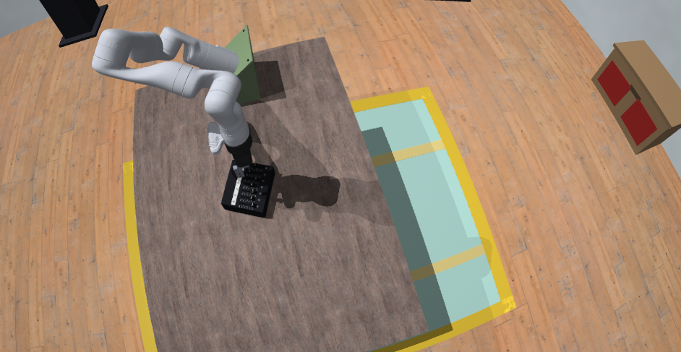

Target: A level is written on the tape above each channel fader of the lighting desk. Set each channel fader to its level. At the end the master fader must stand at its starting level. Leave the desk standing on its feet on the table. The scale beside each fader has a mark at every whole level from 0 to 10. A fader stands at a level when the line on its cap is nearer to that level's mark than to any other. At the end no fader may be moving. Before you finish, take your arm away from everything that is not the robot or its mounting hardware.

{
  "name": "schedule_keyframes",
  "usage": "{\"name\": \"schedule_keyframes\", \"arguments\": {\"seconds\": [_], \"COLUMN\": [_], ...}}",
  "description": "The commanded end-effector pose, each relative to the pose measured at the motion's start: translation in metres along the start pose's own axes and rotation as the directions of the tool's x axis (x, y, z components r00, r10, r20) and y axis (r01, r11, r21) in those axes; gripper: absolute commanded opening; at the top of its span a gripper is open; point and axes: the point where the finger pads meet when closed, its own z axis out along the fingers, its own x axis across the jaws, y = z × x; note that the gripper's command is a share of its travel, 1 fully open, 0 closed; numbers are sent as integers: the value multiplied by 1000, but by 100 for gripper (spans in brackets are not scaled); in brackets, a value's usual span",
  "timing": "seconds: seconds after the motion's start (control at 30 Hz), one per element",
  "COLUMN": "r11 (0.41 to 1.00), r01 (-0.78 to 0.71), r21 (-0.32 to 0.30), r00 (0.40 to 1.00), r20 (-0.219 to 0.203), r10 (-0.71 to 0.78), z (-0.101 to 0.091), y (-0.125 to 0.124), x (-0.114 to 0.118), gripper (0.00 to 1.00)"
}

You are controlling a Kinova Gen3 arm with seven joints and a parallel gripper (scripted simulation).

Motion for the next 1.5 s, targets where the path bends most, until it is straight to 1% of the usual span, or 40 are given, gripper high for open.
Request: {"name": "schedule_keyframes", "arguments": {"seconds": [0.0, 0.17, 0.27, 0.37, 0.5, 0.63, 0.7, 0.8, 0.87, 0.97, 1.47], "r11": [1000, 1000, 999, 992, 964, 916, 916, 882, 867, 859, 859], "r01": [0, -6, -39, -106, -225, -337, -337, -393, -414, -424, -425], "r21": [-1, -4, -23, -62, -139, -219, -219, -261, -277, -285, -285], "r00": [1000, 1000, 999, 994, 972, 936, 936, 912, 902, 896, 896], "r20": [2, 4, 13, 27, 39, 28, 28, 14, 6, 2, 2], "r10": [0, 6, 40, 108, 233, 351, 351, 411, 433, 443, 444], "z": [-1, 0, 6, 18, 38, 56, 56, 64, 67, 69, 69], "y": [0, 1, 3, 8, 18, 28, 28, 33, 35, 36, 36], "x": [0, -1, -4, -10, -19, -27, -27, -30, -31, -31, -32], "gripper": [100, 100, 100, 100, 100, 100, 100, 100, 100, 100, 100]}}
